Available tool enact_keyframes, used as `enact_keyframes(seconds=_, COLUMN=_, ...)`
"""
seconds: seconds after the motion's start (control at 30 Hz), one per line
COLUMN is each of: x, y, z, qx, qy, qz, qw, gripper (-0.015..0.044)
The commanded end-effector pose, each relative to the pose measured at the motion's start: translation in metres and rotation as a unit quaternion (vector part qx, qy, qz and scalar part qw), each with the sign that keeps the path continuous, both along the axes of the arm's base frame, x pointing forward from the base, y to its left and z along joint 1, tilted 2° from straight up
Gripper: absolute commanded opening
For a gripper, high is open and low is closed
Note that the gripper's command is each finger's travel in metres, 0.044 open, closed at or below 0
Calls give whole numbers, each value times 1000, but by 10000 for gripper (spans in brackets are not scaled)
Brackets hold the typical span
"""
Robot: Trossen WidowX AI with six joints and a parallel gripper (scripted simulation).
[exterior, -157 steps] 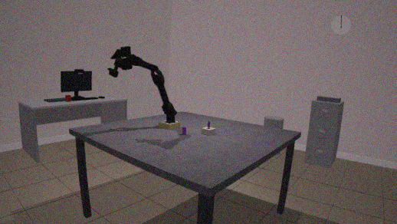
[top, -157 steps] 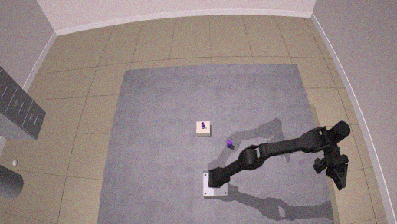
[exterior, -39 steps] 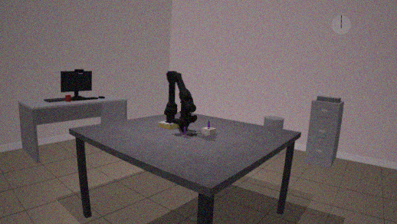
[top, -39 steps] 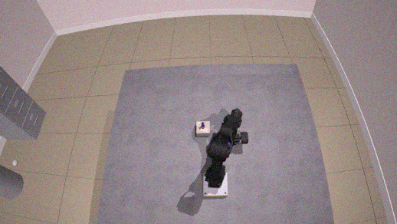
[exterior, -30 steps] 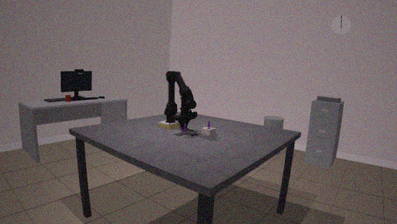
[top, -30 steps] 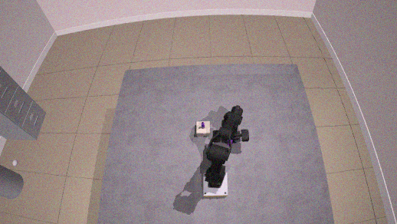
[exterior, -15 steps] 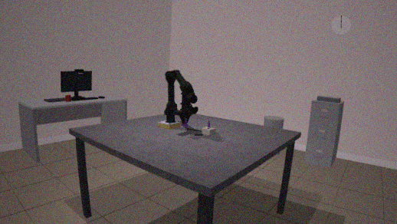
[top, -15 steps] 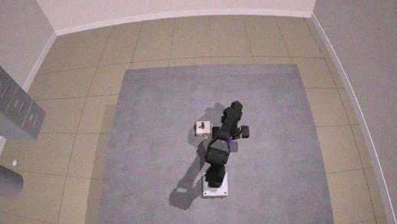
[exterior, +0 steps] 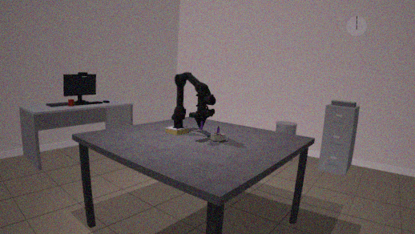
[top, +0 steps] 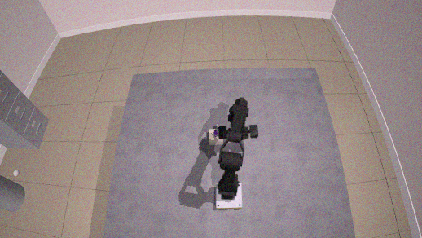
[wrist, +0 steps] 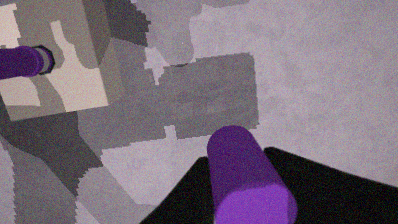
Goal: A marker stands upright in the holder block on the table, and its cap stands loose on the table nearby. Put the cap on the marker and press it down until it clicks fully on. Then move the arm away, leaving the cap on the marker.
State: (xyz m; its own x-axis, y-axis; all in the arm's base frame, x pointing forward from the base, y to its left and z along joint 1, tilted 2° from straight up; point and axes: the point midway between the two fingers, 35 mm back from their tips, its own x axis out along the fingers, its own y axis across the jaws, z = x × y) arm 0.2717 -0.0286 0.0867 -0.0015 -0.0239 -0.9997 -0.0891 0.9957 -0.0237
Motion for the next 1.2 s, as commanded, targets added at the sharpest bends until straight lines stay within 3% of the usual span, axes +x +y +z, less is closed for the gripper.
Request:
enact_keyframes(seconds=0.0, x=8, y=10, z=3, qx=3, qy=1, qz=-1, qw=1000, gripper=0)
enact_keyframes(seconds=1.17, x=52, y=120, z=31, qx=8, qy=0, qz=-1, qw=1000, gripper=0)
